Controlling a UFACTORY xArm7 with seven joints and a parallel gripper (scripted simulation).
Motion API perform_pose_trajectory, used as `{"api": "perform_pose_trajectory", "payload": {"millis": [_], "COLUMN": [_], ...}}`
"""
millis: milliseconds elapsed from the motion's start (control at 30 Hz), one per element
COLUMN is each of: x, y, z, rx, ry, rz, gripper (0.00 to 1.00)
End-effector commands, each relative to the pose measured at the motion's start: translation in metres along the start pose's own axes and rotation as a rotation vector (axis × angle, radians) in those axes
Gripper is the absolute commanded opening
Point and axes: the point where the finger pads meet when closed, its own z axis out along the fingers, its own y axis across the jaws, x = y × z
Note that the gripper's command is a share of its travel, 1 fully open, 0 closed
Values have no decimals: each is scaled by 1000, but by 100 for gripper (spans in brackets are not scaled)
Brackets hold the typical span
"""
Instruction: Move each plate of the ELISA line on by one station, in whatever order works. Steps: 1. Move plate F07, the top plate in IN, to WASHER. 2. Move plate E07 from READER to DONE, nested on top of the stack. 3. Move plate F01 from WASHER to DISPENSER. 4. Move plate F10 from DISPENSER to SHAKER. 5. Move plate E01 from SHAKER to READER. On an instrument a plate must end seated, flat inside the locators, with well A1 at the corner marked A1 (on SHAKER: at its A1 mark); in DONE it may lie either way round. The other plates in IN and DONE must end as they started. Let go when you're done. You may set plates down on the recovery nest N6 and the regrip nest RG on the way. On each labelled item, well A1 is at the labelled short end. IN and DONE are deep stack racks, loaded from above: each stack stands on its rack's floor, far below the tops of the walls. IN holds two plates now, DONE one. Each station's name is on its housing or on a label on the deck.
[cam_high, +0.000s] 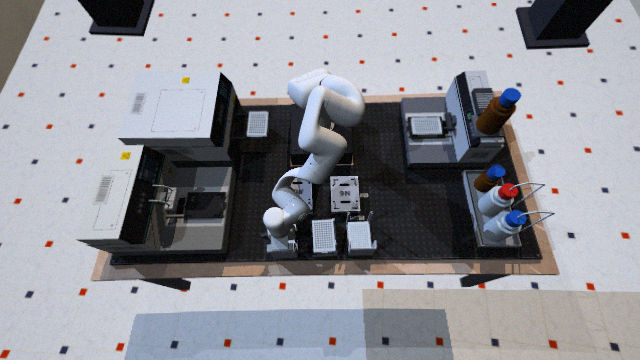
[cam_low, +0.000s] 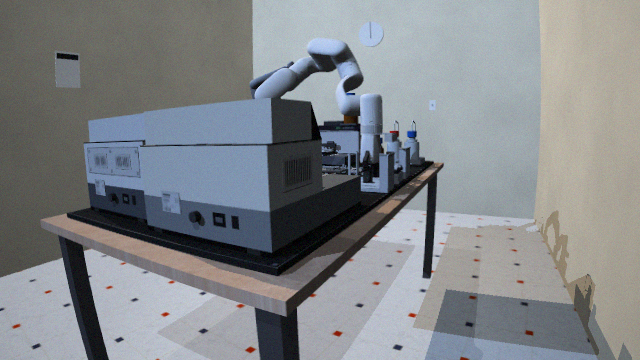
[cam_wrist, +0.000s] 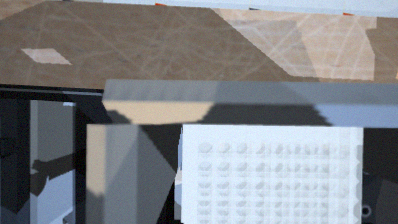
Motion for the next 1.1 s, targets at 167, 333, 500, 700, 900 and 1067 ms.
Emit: {"api": "perform_pose_trajectory", "payload": {"millis": [167, 333, 500, 700, 900, 1067], "x": [2, 2, 2, 2, 2, 2], "y": [1, 1, 1, 1, 1, 1], "z": [-2, -4, -5, -7, -9, -10], "rx": [-1, -1, -1, -1, -1, -1], "ry": [5, 5, 5, 5, 5, 5], "rz": [0, 0, 0, 0, 0, 0], "gripper": [0, 0, 0, 0, 0, 0]}}
